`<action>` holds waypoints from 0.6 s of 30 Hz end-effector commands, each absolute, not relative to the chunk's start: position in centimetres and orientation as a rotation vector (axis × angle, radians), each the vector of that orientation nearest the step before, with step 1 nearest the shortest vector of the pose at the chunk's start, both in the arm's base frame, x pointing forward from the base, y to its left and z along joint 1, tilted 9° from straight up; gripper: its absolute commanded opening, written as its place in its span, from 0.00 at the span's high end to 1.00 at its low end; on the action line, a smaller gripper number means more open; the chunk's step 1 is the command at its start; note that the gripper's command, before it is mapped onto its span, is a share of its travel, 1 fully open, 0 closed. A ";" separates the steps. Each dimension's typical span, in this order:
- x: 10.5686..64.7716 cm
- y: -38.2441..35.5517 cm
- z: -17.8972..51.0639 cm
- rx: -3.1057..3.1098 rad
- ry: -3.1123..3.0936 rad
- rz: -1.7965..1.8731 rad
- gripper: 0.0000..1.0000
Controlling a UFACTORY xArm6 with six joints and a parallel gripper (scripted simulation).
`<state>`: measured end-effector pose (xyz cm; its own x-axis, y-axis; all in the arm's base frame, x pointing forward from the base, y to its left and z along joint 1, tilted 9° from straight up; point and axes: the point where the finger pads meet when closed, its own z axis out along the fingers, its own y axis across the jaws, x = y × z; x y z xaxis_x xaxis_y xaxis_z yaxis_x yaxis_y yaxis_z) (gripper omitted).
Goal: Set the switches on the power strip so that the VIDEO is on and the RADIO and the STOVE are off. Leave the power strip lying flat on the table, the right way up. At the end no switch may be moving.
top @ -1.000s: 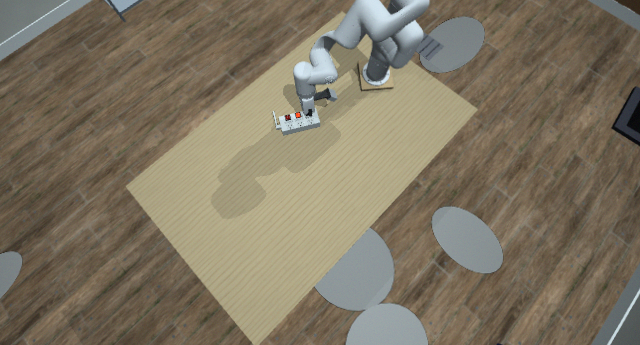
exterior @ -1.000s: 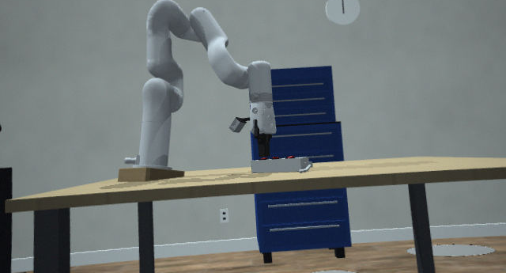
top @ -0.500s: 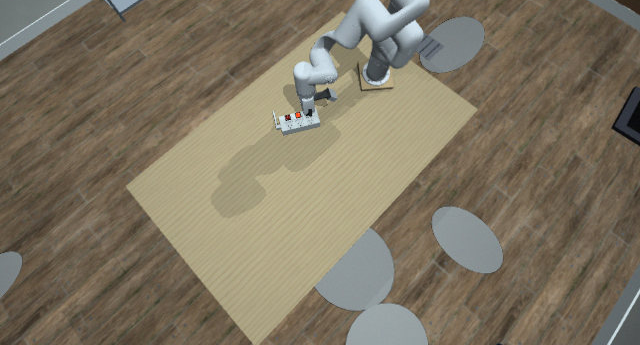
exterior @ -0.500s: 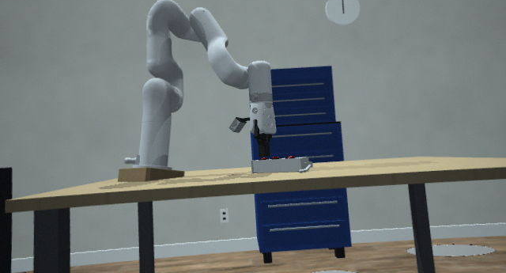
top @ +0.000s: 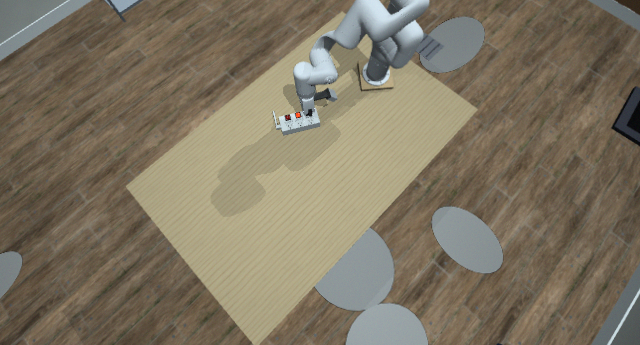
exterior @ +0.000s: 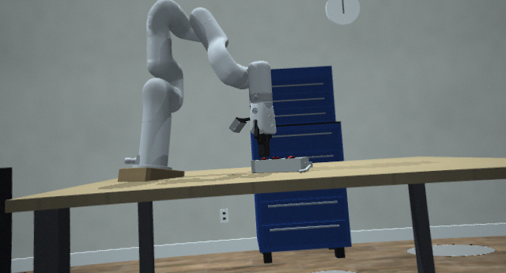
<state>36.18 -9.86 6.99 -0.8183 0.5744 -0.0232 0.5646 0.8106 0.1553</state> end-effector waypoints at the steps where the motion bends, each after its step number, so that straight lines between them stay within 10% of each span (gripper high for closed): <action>1: 36.3 -9.9 7.0 0.920 2.920 0.217 1.00; 18: 36.4 -9.8 6.4 0.920 2.920 0.217 1.00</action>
<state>36.29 -9.80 6.45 -0.8183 0.5743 -0.0245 0.5643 0.8108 0.1556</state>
